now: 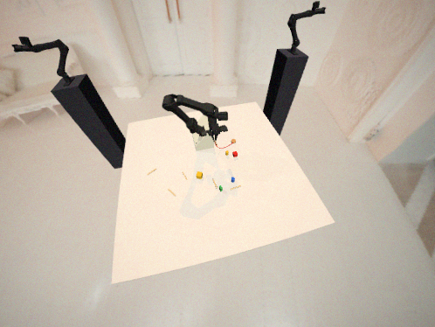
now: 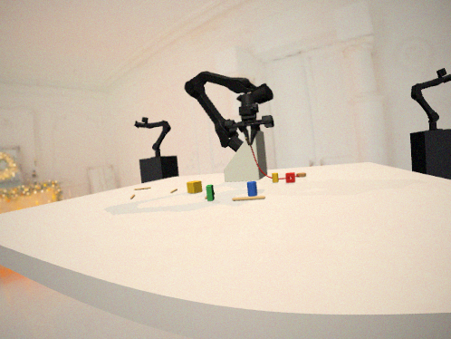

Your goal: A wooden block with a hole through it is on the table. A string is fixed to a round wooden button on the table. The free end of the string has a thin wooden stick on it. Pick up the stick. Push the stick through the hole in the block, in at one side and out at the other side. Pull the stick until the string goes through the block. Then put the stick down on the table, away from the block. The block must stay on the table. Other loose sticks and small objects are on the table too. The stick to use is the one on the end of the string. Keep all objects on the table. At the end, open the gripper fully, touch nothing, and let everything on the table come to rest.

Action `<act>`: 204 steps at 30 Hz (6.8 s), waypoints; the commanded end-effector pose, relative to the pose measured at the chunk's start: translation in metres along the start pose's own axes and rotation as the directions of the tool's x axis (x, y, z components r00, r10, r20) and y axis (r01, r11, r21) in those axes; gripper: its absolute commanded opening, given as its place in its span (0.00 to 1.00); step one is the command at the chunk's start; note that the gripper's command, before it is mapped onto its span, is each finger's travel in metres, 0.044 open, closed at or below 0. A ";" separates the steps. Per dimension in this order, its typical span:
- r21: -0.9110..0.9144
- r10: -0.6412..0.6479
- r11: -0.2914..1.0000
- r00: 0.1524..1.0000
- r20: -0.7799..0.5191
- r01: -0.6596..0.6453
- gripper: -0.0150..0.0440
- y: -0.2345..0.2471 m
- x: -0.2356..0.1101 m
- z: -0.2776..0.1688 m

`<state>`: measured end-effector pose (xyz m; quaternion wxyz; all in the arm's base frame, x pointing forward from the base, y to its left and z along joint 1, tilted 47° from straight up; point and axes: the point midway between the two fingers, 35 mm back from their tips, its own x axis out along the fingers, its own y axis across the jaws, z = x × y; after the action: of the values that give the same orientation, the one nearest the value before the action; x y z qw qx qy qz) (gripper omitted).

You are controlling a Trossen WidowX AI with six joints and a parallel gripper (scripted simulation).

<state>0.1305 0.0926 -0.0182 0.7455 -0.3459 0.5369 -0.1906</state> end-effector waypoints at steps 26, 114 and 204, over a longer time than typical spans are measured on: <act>-0.003 0.013 1.000 0.998 -0.058 -0.013 0.25 0.032 0.004 -0.002; 0.002 0.019 1.000 0.978 -0.207 -0.019 0.25 0.125 0.034 -0.023; 0.010 0.020 1.000 0.954 -0.299 -0.018 0.25 0.179 0.051 -0.094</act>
<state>0.0497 0.1546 -0.1990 0.6591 -0.3074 0.6458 -0.2325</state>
